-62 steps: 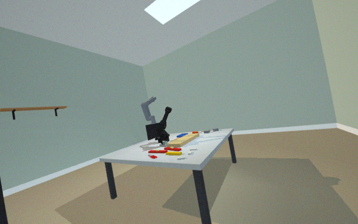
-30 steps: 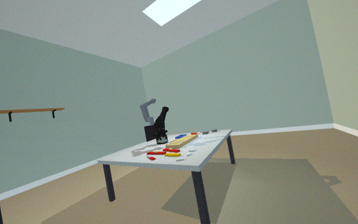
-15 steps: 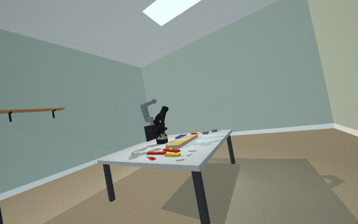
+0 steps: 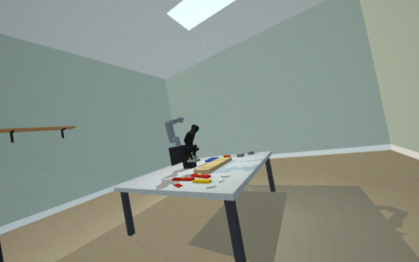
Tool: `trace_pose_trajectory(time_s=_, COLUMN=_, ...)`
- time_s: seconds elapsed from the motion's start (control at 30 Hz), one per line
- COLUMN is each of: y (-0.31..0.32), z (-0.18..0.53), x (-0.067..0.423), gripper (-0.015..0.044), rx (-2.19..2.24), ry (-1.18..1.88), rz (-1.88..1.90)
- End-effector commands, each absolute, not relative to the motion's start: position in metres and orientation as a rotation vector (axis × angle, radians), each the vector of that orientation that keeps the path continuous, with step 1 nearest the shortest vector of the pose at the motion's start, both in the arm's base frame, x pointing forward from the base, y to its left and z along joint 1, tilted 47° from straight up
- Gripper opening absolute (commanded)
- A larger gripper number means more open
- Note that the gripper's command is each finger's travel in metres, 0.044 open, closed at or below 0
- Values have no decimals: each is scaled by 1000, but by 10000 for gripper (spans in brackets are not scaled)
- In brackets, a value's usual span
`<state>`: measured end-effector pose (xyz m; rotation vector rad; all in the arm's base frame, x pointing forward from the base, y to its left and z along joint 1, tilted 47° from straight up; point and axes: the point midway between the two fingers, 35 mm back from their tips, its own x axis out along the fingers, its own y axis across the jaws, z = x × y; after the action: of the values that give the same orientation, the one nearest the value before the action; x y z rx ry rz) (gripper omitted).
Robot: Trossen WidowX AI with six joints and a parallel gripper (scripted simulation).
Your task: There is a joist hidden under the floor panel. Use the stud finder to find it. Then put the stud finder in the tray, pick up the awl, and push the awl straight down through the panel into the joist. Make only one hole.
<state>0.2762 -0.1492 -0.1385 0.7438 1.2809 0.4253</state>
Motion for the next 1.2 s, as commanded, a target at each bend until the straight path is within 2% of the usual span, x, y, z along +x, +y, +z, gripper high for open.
trace_pose_trajectory(time_s=0.0, y=-154, z=-135, x=299, gripper=0, rx=722, ry=1257, rz=446)
trace_pose_trajectory(time_s=0.57, y=-145, z=-127, x=374, gripper=0, rx=652, ry=1205, rz=553)
trace_pose_trajectory(time_s=1.17, y=-127, z=-145, x=379, gripper=0, rx=649, ry=1202, rz=558)
